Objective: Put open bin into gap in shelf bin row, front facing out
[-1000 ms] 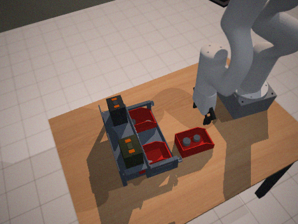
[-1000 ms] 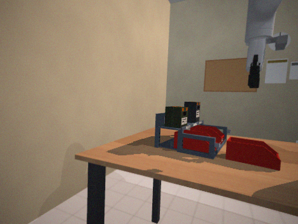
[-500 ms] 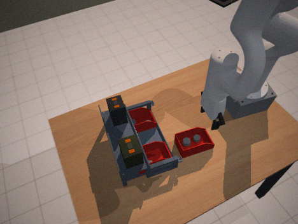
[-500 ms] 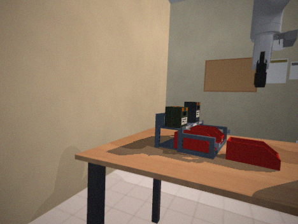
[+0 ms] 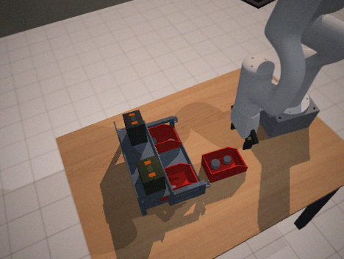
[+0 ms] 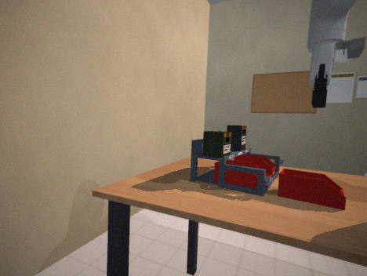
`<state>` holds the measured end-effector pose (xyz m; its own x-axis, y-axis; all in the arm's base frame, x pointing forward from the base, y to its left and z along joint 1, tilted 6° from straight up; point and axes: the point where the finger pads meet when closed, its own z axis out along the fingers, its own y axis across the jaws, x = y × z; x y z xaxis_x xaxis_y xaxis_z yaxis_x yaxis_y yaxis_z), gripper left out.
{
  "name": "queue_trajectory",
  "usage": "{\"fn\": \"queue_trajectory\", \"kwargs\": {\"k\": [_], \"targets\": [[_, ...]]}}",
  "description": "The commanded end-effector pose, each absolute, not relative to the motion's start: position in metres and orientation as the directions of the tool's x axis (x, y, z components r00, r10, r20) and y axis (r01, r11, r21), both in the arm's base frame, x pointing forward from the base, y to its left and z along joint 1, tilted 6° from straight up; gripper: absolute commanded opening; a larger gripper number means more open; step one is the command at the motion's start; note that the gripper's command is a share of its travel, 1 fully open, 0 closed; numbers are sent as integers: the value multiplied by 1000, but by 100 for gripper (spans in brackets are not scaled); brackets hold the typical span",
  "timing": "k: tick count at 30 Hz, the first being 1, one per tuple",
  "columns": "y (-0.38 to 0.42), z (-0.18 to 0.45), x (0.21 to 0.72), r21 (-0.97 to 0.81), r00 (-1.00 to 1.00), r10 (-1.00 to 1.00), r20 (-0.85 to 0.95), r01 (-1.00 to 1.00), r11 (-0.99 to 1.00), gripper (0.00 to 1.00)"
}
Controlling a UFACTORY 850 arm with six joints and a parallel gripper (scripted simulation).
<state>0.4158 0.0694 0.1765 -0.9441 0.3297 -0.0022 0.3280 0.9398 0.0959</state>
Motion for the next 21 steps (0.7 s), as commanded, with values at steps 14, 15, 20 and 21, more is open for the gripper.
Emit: {"fn": "queue_trajectory", "kwargs": {"k": [14,15,20,21], "targets": [[63,177,418,97,-944,329,-4,327,940,100],[63,177,418,97,-944,329,-4,327,940,100],[63,177,418,97,-944,329,-4,327,940,100],[63,177,418,97,-944,329,-4,327,940,100]]}}
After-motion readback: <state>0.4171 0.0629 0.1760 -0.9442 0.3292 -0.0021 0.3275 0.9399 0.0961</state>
